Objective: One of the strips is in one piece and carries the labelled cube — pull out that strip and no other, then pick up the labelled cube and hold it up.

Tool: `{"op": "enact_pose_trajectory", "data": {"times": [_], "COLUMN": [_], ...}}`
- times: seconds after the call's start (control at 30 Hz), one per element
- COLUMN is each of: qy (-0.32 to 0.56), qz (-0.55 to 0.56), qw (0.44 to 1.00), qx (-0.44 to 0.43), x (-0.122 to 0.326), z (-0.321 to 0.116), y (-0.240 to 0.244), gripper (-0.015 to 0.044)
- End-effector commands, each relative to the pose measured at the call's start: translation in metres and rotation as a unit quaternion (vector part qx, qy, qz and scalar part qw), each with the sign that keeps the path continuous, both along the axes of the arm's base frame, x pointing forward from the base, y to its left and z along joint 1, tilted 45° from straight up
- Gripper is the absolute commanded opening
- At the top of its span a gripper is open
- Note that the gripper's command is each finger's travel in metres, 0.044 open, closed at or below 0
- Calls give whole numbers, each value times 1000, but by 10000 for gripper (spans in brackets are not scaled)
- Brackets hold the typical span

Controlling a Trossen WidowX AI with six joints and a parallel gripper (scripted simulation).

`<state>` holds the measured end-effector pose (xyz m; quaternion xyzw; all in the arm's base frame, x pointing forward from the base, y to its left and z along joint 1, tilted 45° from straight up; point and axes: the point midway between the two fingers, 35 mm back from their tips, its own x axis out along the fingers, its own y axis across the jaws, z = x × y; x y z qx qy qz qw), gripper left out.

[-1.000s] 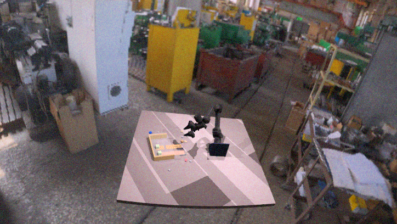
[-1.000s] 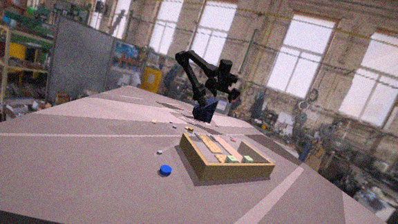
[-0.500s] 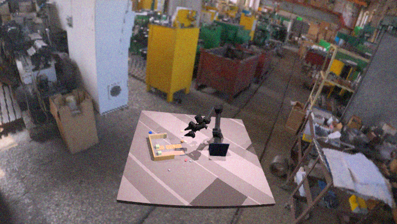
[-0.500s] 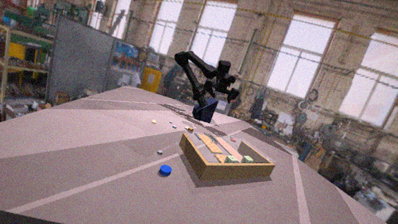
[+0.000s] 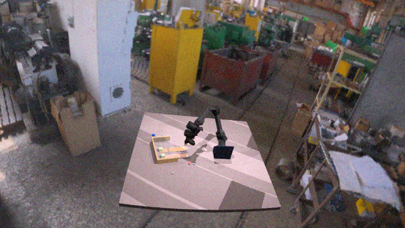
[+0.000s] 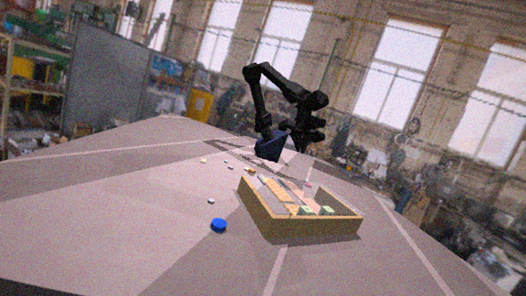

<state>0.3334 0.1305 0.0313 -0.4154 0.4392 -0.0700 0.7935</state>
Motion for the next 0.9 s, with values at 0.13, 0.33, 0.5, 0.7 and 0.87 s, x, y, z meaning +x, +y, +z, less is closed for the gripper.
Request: {"op": "enact_pose_trajectory", "data": {"times": [0.13, 0.33, 0.5, 0.7, 0.87], "qy": [193, 206, 206, 206, 205], "qz": [-142, -153, -153, -153, -153], "qw": [969, 964, 964, 964, 964], "qx": [-61, -66, -66, -66, -66], "x": [4, 3, 4, 6, 9], "z": [-52, -55, -56, -63, -68], "y": [-27, -29, -30, -36, -41], "gripper": [0, 0, 0, 0, 0]}}
